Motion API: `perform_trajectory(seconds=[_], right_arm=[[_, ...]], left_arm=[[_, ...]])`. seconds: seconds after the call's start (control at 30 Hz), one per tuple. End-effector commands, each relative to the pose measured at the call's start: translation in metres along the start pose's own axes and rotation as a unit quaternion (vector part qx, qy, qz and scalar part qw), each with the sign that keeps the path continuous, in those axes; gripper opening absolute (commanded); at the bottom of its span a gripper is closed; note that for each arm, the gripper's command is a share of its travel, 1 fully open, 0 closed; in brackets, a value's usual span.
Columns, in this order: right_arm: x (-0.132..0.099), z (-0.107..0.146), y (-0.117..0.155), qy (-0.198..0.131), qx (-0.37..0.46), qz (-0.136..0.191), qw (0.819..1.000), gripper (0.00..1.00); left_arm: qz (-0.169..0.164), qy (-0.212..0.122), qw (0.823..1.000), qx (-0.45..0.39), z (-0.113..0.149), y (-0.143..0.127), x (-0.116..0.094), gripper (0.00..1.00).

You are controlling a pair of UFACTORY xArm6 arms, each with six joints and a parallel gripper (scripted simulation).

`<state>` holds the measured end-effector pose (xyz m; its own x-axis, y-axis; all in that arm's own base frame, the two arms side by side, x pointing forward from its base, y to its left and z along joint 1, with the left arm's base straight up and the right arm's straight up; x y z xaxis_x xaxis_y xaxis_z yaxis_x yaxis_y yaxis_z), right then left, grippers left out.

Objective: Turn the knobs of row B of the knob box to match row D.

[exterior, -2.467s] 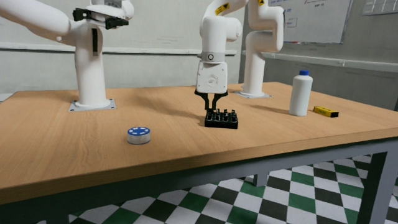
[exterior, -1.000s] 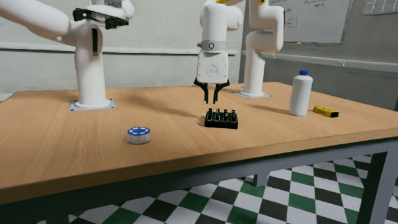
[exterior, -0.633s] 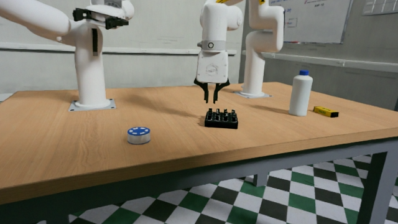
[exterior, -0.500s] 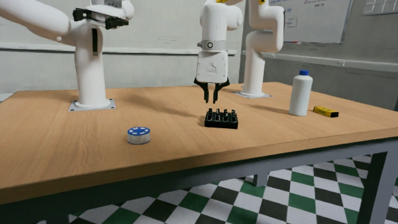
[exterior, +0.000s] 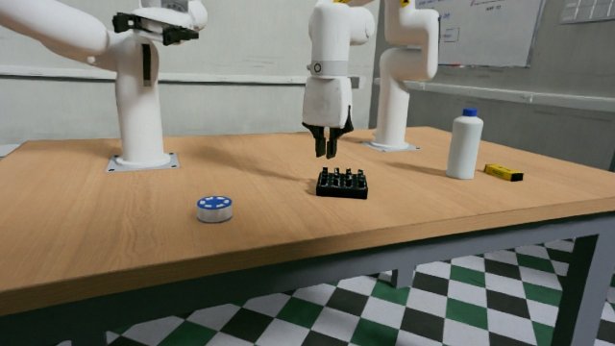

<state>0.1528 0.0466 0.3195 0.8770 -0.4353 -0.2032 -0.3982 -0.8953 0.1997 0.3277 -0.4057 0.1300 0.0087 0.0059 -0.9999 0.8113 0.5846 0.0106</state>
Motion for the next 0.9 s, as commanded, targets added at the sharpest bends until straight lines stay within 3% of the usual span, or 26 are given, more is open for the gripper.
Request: perform_trajectory(seconds=[0.0,0.53,0.57,0.87], right_arm=[[-0.0003,-0.0006,0.0,-0.001,0.001,0.0,1.0,1.0],[-0.0003,-0.0006,0.0,-0.001,0.001,0.0,1.0,1.0],[-0.0003,-0.0006,0.0,-0.001,0.001,0.0,1.0,1.0],[-0.0003,-0.0006,0.0,-0.001,0.001,0.0,1.0,1.0]], left_arm=[[-0.005,-0.003,0.998,0.07,0.0013,0.0005,-0.0029,0.21],[-0.004,-0.004,0.964,0.266,0.0014,0.0005,-0.0057,0.21],[-0.004,-0.004,0.952,0.305,0.0014,0.0005,-0.0063,0.21],[-0.004,-0.004,0.909,0.417,0.0014,0.0005,-0.008,0.21]])
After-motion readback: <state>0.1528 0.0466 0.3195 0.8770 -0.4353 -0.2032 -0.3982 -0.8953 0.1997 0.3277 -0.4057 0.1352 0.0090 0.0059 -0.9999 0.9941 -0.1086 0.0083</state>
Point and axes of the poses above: on each arm, the point where the finger pads meet when closed, its own x axis out along the fingers, its own y axis across the jaws, z = x × y, the point moved 4 cm from there along -x, back along the fingers, and after that the axes turned 1 degree about -x, right-handed, at the moved point
